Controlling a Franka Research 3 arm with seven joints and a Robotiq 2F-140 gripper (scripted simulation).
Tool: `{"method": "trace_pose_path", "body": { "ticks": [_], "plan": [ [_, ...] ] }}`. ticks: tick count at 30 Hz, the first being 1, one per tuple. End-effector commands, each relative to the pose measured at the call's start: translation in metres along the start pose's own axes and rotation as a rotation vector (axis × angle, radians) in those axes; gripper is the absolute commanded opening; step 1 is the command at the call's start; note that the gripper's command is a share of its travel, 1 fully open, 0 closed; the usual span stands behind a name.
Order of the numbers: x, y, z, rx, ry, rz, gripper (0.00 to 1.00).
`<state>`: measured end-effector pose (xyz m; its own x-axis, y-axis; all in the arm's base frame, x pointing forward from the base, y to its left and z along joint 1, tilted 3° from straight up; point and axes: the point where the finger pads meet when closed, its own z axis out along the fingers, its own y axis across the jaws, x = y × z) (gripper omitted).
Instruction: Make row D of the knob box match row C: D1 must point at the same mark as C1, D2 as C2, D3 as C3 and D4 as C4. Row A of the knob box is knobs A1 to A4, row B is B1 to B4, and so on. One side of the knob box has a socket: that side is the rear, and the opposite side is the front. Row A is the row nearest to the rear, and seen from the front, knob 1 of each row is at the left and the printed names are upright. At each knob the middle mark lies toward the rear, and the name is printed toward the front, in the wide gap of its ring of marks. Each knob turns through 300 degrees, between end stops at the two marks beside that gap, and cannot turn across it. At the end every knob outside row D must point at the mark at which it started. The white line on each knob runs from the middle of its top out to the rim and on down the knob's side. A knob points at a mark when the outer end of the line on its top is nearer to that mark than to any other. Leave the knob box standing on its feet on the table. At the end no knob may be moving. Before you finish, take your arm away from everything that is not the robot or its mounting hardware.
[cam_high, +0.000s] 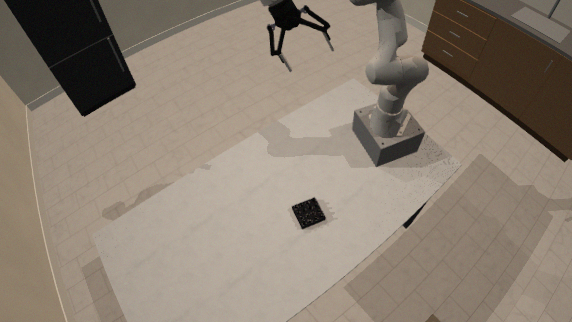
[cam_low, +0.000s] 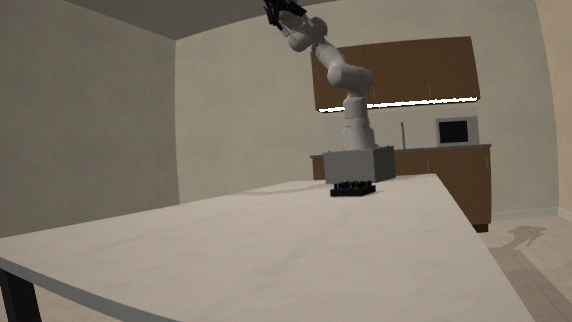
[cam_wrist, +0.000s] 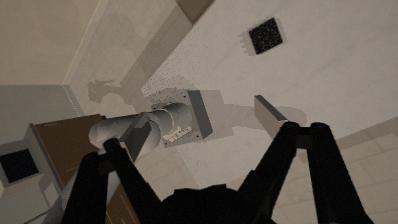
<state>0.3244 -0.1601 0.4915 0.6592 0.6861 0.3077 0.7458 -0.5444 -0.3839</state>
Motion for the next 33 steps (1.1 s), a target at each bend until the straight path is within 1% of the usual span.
{"method": "trace_pose_path", "body": {
  "ticks": [1,19,21,23,24,27,32,33],
  "plan": [
    [0.000,0.000,0.000,0.000,0.000,0.000,1.00],
    [0.002,0.000,0.001,-0.001,0.000,0.001,1.00],
    [0.013,0.003,0.005,-0.009,-0.002,0.009,1.00],
    [0.037,0.008,0.017,-0.025,-0.005,0.028,1.00],
    [0.046,0.011,0.022,-0.030,-0.006,0.036,1.00],
    [0.067,0.016,0.034,-0.043,-0.008,0.054,1.00],
    [0.102,0.026,0.059,-0.064,-0.010,0.093,1.00],
    [0.102,0.026,0.059,-0.064,-0.010,0.093,1.00]
  ]
}}
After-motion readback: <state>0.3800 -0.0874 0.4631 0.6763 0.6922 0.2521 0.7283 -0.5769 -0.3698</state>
